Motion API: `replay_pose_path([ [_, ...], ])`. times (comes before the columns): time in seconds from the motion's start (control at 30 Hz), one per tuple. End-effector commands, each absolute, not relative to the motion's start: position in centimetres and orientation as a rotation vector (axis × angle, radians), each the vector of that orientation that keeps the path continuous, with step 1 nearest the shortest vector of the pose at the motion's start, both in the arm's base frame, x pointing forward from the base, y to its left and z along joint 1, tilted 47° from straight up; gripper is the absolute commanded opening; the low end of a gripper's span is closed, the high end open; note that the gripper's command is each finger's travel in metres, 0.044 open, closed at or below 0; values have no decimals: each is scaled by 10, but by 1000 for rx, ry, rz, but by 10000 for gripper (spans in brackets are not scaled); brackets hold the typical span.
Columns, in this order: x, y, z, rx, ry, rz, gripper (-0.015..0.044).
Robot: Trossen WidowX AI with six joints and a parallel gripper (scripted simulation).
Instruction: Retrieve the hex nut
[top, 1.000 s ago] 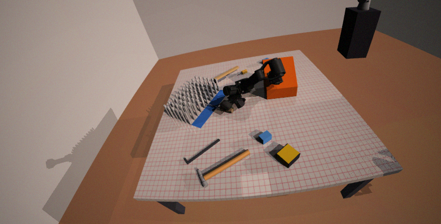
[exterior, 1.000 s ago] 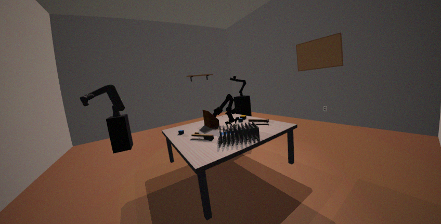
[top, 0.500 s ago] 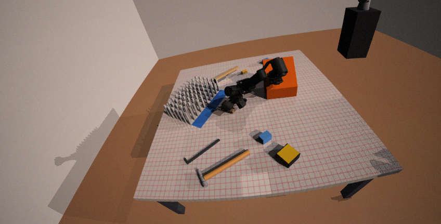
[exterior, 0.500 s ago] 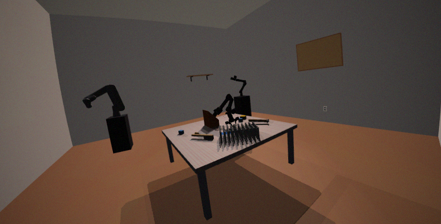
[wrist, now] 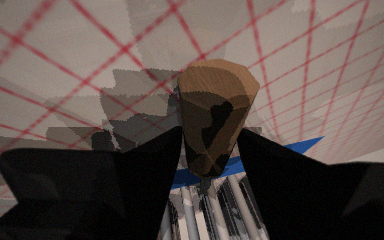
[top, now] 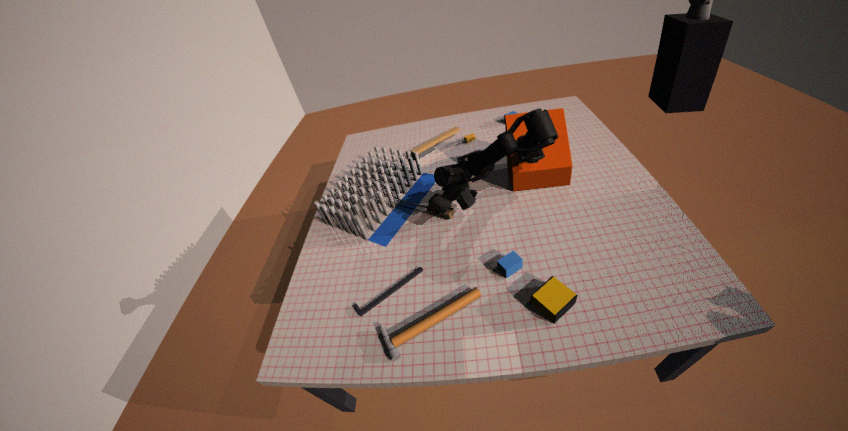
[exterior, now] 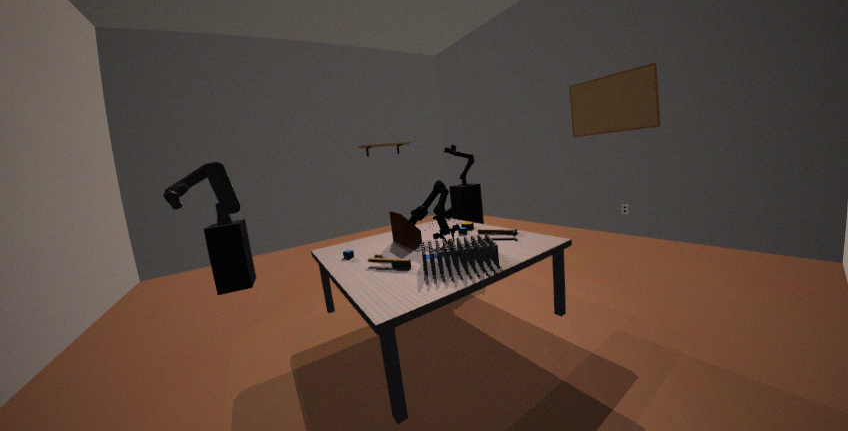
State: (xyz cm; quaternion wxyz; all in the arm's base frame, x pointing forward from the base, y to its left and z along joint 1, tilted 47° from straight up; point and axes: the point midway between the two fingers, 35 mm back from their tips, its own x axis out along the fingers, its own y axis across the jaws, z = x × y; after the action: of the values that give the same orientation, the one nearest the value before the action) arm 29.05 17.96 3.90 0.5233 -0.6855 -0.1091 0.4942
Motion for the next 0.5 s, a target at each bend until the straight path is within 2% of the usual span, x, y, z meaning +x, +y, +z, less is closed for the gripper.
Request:
replay_pose_path([
  [0.0,288,179,39,-1642,-250,1180,0],
  [0.47,281,181,41,-1642,-250,1180,0],
])
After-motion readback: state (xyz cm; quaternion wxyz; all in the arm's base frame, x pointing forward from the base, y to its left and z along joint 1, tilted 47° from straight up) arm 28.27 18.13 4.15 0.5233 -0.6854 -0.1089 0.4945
